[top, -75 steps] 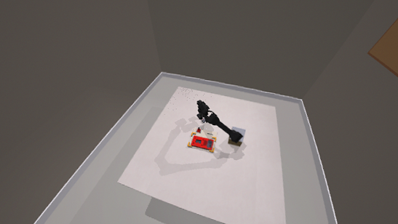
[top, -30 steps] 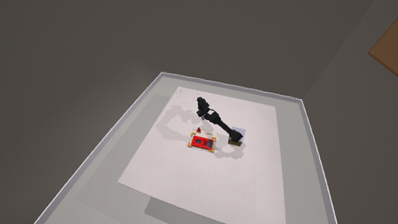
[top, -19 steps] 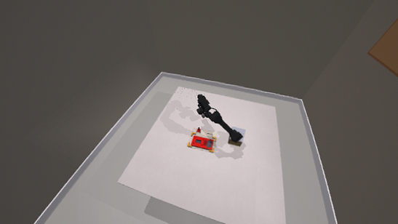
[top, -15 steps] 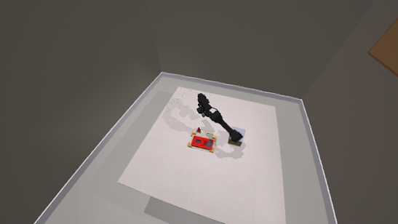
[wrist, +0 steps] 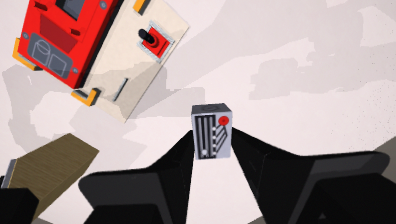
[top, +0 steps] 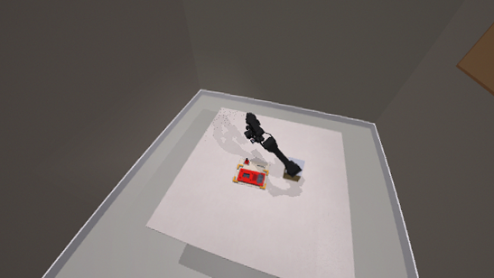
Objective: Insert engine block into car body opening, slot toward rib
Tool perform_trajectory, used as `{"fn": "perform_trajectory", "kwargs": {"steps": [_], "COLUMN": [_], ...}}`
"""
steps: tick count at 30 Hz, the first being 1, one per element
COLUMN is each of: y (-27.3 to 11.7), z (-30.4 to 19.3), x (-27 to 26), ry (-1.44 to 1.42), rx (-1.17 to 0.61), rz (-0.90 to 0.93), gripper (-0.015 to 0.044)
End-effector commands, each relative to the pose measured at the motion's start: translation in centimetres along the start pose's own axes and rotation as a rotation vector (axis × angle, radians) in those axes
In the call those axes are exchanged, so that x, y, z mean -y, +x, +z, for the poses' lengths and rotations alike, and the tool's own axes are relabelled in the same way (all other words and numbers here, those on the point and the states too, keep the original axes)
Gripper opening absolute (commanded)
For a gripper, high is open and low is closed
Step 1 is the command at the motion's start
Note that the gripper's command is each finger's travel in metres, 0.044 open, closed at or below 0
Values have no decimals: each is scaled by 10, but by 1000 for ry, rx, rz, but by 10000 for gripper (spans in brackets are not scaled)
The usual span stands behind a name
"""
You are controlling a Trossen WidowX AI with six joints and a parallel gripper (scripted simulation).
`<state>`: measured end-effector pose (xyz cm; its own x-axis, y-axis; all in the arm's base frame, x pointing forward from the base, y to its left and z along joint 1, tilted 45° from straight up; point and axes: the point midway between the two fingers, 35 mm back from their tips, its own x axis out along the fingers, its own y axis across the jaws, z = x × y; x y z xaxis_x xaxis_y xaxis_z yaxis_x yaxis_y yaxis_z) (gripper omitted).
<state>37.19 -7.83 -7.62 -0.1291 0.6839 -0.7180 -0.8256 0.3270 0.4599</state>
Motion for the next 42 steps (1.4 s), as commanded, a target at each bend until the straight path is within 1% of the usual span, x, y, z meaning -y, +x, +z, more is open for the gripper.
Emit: {"fn": "perform_trajectory", "kwargs": {"steps": [1, 21, 42], "y": [-1, 13, 32], "z": [11, 70, 122], "x": [-5, -34, -76], "ry": [29, 208, 391], "rx": [-8, -21, -18], "rz": [-5, -25, -34], "gripper": [0, 0, 0]}}
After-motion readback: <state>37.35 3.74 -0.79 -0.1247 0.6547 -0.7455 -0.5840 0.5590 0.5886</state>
